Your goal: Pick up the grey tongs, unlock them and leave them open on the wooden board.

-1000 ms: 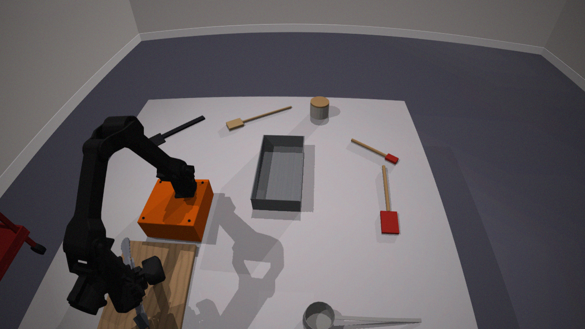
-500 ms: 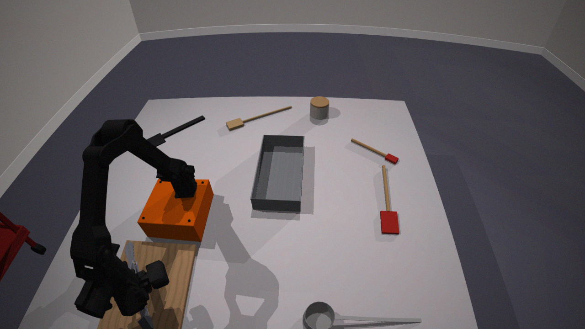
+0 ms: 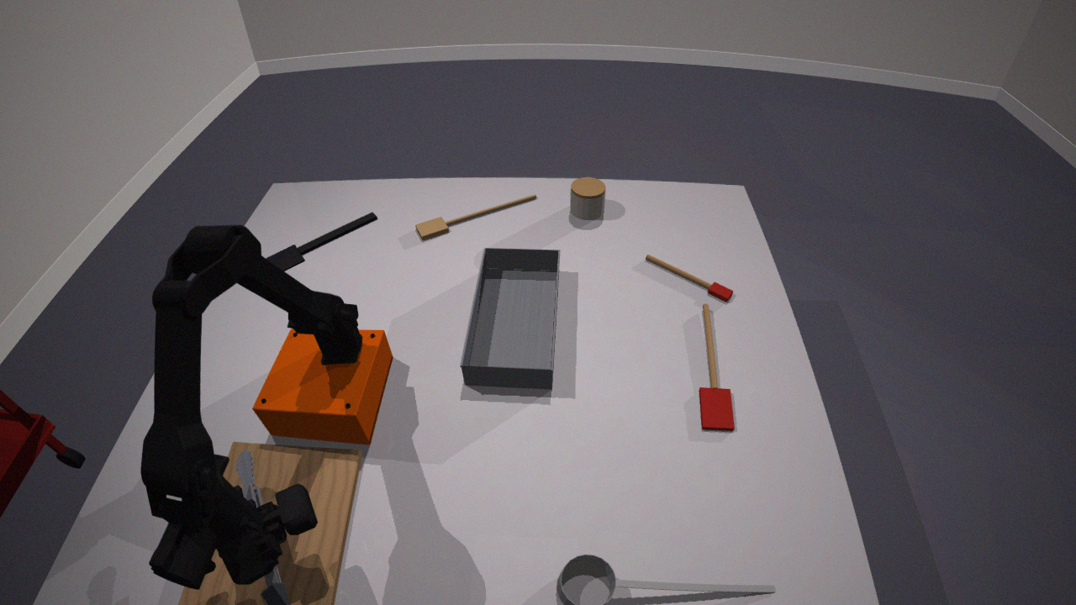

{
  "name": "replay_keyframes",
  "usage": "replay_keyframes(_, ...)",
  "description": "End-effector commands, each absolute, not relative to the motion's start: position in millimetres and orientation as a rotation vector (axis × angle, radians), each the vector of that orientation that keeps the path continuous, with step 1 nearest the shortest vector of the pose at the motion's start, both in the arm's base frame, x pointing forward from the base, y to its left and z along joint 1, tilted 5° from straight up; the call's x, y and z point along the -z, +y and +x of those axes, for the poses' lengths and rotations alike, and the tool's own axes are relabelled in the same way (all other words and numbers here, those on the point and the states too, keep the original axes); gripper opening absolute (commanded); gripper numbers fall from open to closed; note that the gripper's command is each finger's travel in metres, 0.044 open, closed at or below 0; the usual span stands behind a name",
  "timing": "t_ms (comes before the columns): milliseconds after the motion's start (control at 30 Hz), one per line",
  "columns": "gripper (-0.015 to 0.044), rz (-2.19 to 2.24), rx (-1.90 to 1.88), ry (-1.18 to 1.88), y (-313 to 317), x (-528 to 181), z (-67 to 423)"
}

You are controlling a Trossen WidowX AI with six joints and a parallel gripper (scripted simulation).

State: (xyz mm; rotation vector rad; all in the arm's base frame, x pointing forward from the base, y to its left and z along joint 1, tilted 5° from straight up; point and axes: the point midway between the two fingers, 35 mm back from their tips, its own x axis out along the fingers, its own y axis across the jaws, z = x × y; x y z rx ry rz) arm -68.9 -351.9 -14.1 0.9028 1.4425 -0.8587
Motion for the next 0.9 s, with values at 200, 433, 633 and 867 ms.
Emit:
replay_keyframes(200,0.0034,0.903,0.859,1.443,-351.9,14.1,-68.9)
replay_keyframes(433,0.0217,0.903,0.859,1.443,-351.9,14.1,-68.9)
replay_keyframes(633,0.0375,0.903,0.859,1.443,-351.9,14.1,-68.9)
replay_keyframes(867,0.0440,0.903,0.859,1.442,-351.6,12.6,-66.3)
